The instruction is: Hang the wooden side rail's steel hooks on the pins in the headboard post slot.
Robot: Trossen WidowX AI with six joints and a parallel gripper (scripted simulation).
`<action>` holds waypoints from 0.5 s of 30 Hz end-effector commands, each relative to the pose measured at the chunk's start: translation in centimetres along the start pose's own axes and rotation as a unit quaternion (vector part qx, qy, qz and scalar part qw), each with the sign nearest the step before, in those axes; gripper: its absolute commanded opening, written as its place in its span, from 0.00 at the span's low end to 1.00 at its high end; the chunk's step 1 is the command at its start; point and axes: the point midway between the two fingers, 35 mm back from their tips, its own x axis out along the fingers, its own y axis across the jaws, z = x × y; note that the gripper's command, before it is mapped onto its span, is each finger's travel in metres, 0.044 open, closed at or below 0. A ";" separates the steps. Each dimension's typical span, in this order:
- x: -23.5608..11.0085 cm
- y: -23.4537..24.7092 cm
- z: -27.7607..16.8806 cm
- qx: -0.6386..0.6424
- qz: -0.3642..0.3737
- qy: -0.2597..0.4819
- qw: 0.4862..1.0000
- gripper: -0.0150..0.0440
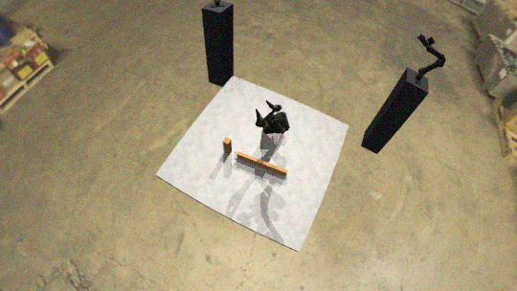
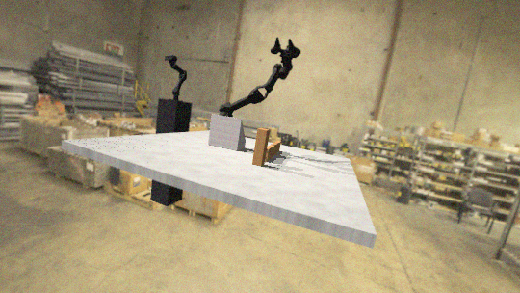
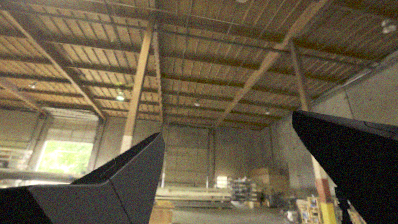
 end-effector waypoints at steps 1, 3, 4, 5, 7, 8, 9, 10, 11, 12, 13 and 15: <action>0.0 -0.2 0.1 0.003 0.000 -0.002 1.000 0.98; 0.3 -1.4 1.3 0.028 0.002 -0.016 0.999 1.00; 0.5 -2.5 2.0 0.042 0.000 -0.026 0.999 1.00; 0.9 -3.7 2.4 0.037 -0.010 -0.029 0.999 1.00; 1.7 -6.2 3.1 0.025 -0.030 -0.034 0.999 1.00; 2.0 -7.4 3.5 0.019 -0.041 -0.036 0.998 1.00; 2.2 -8.7 3.8 0.013 -0.052 -0.038 0.998 1.00; 2.5 -10.0 4.1 0.007 -0.063 -0.040 0.997 1.00; 2.7 -11.6 4.5 0.010 -0.076 -0.045 0.996 1.00; 2.9 -13.2 4.9 0.013 -0.089 -0.050 0.995 1.00; 3.0 -14.8 5.2 0.015 -0.102 -0.055 0.993 1.00; 3.1 -17.9 5.9 0.016 -0.129 -0.063 0.990 1.00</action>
